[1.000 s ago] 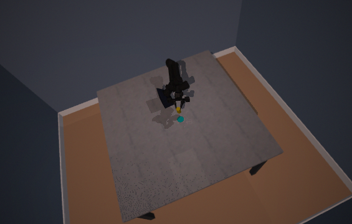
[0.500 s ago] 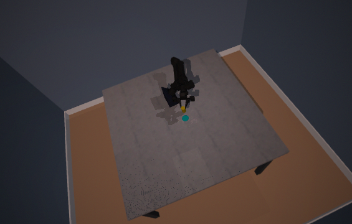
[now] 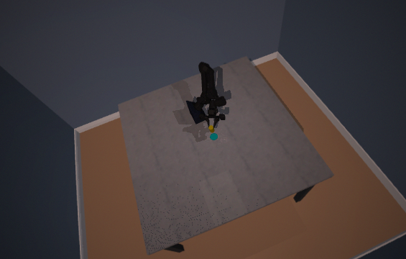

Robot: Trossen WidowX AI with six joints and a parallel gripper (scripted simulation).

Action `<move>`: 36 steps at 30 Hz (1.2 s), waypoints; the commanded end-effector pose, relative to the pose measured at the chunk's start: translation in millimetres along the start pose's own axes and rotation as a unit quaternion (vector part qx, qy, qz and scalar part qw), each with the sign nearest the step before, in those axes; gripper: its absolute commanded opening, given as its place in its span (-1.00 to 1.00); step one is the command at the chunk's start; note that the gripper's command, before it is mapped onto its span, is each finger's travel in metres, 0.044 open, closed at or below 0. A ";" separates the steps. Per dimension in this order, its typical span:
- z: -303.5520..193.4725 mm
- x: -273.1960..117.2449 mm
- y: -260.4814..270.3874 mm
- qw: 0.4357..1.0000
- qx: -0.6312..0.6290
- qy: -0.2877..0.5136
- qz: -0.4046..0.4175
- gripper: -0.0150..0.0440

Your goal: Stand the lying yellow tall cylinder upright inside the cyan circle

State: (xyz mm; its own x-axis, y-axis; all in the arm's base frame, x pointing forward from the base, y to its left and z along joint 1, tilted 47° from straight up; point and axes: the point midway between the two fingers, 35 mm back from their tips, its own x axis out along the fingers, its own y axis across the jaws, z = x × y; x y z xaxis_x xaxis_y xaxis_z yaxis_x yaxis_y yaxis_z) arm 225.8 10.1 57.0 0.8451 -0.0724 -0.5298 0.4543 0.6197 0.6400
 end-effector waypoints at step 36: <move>-53.9 10.7 0.6 0.999 0.006 -0.030 -0.023 -0.14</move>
State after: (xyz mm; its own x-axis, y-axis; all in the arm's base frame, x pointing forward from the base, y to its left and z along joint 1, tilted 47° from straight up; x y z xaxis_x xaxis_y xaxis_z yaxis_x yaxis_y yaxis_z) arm 221.1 49.7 23.0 0.8332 -0.1369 -0.5358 0.4969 0.6105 0.6167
